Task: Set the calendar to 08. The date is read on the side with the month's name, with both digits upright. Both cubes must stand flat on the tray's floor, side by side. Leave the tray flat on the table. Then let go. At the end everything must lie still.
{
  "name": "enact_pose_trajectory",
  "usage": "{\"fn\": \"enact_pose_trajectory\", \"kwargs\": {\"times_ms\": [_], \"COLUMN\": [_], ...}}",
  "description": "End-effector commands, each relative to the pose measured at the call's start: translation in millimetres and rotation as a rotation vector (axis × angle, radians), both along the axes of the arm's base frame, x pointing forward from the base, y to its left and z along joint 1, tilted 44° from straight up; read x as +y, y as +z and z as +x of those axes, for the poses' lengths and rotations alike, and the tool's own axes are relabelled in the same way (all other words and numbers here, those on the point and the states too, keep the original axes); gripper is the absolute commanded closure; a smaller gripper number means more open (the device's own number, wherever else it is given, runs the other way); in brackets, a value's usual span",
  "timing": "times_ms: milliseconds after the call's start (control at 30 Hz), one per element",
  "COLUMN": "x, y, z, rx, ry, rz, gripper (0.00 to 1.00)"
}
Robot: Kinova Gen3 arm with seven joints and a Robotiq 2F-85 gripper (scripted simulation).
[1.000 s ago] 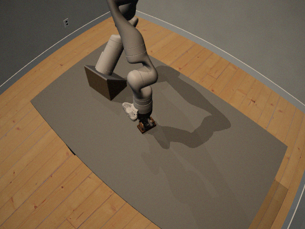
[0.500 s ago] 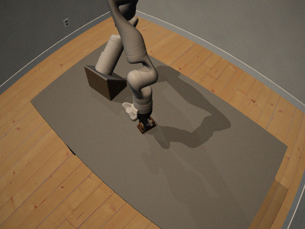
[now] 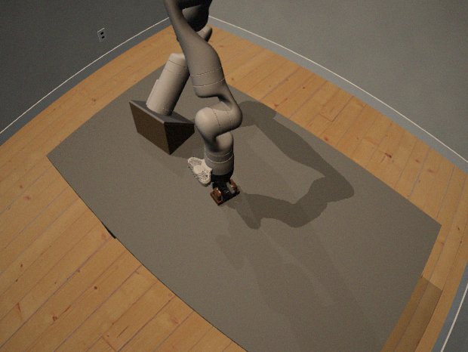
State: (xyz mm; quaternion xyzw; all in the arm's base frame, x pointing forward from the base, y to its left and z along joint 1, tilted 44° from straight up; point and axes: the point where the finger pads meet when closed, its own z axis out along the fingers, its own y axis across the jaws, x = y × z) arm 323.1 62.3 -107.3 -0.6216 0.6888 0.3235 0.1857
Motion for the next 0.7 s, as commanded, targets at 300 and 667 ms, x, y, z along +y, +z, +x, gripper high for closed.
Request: {"fn": "enact_pose_trajectory", "kwargs": {"times_ms": [300,667], "x": [-1,-17], "y": [0.4,17.9], "z": [0.6,4.1], "rx": [-0.001,-0.001], "ry": [-0.001,-0.001], "rz": [-0.001,-0.001], "gripper": [0.52,0.52]}}
